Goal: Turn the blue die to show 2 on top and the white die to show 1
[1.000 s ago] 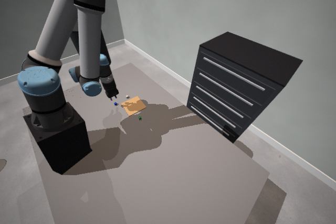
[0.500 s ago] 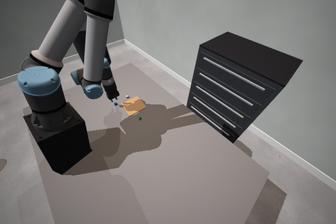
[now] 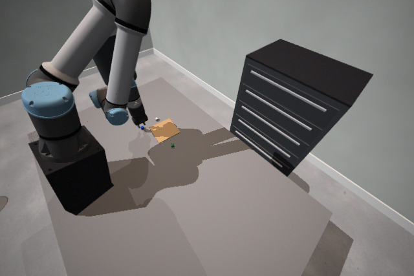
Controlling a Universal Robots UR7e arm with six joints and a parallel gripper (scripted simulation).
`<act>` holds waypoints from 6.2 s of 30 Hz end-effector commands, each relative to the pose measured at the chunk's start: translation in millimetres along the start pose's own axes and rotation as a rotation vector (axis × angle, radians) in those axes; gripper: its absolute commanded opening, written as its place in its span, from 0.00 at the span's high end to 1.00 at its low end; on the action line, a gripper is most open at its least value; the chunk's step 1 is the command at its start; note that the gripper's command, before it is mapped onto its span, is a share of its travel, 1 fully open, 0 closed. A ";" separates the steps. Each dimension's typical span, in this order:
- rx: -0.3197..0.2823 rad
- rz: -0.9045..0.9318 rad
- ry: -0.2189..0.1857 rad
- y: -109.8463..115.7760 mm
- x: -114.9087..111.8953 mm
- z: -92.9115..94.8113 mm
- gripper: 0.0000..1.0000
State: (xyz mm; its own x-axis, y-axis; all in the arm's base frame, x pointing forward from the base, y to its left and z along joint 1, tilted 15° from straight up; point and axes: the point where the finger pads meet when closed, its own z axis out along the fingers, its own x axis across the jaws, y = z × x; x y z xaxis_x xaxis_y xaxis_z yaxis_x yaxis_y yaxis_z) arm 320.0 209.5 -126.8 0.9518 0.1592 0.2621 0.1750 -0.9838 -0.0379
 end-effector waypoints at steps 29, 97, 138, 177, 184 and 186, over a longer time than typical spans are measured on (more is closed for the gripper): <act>0.000 0.000 0.001 0.1 0.2 8.9 0.36; 0.000 0.000 0.001 0.1 0.2 28.9 0.36; 0.000 0.000 0.001 0.1 0.2 28.9 0.66; 0.000 0.000 0.001 0.1 0.2 3.8 0.66; 0.000 0.000 0.001 0.1 0.2 -15.3 0.66; 0.000 0.000 0.001 0.1 0.2 -21.0 0.66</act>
State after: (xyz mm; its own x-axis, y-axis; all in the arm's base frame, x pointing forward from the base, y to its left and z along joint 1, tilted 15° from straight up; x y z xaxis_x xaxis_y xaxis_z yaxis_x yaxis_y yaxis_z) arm 317.9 208.6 -118.7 0.9519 0.1592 0.2618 0.1750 -0.9838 -0.0379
